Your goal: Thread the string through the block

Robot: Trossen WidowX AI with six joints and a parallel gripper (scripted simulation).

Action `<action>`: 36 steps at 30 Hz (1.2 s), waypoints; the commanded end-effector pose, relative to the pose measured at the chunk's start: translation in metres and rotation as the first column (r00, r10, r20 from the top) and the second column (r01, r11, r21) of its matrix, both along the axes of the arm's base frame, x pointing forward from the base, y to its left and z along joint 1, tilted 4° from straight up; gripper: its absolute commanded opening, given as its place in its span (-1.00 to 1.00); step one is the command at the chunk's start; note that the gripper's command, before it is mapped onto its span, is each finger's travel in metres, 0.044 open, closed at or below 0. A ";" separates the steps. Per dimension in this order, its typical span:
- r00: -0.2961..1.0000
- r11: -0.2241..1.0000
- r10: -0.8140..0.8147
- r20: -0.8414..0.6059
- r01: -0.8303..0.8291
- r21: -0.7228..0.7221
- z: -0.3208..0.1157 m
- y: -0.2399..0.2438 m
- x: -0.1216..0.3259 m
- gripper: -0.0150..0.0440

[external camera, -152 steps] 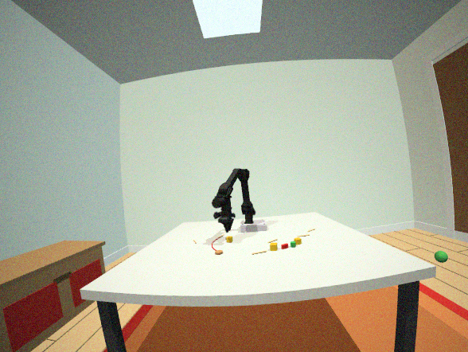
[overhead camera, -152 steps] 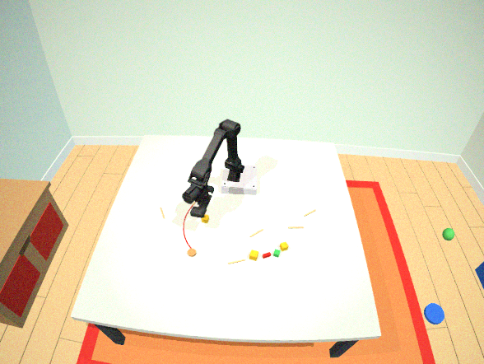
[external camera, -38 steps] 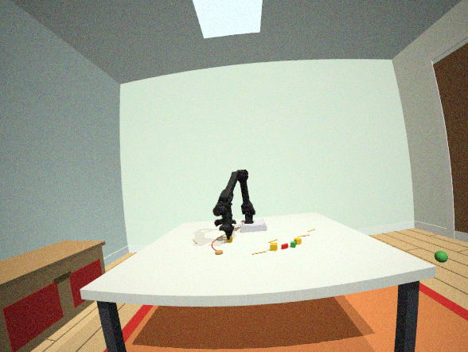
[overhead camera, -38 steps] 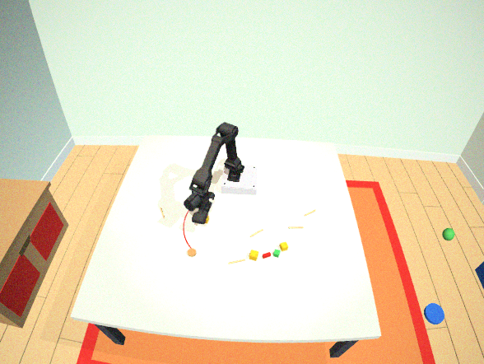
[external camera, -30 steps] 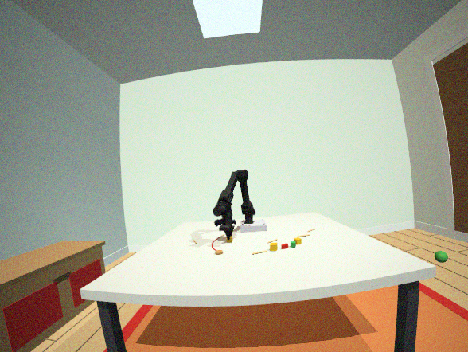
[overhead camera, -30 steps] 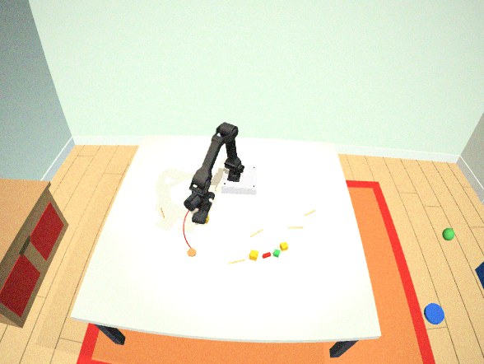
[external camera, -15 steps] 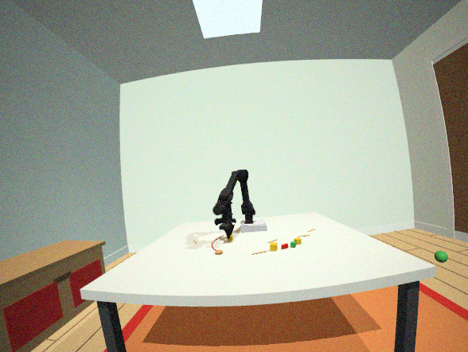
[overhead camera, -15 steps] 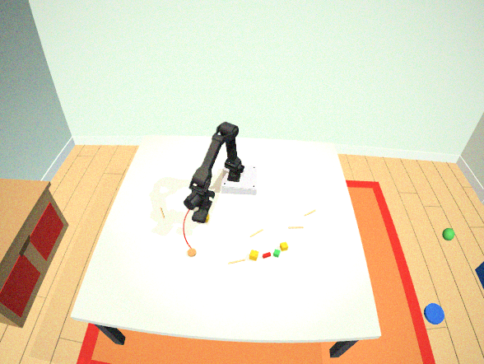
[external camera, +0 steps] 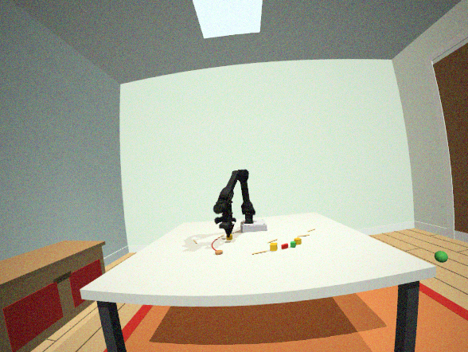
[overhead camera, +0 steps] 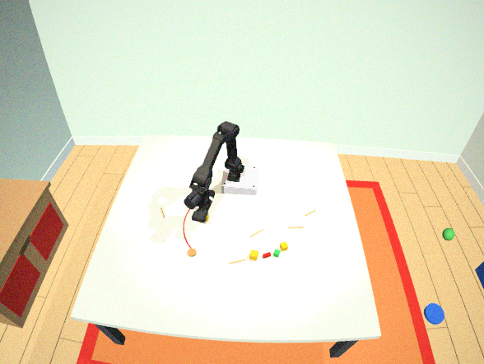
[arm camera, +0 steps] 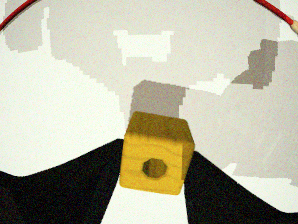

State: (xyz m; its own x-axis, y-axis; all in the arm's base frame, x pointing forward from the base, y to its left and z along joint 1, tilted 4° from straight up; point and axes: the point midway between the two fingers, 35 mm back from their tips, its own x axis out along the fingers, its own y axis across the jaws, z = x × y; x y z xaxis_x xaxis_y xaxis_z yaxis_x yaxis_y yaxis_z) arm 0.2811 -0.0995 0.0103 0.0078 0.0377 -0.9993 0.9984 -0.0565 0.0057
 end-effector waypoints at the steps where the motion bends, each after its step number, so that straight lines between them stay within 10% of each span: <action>1: 1.000 0.999 0.003 -0.001 -0.003 -0.051 0.000 0.004 0.000 -0.49; 36: 1.000 0.878 -0.006 -0.022 -0.006 -0.479 -0.009 0.031 0.002 -0.49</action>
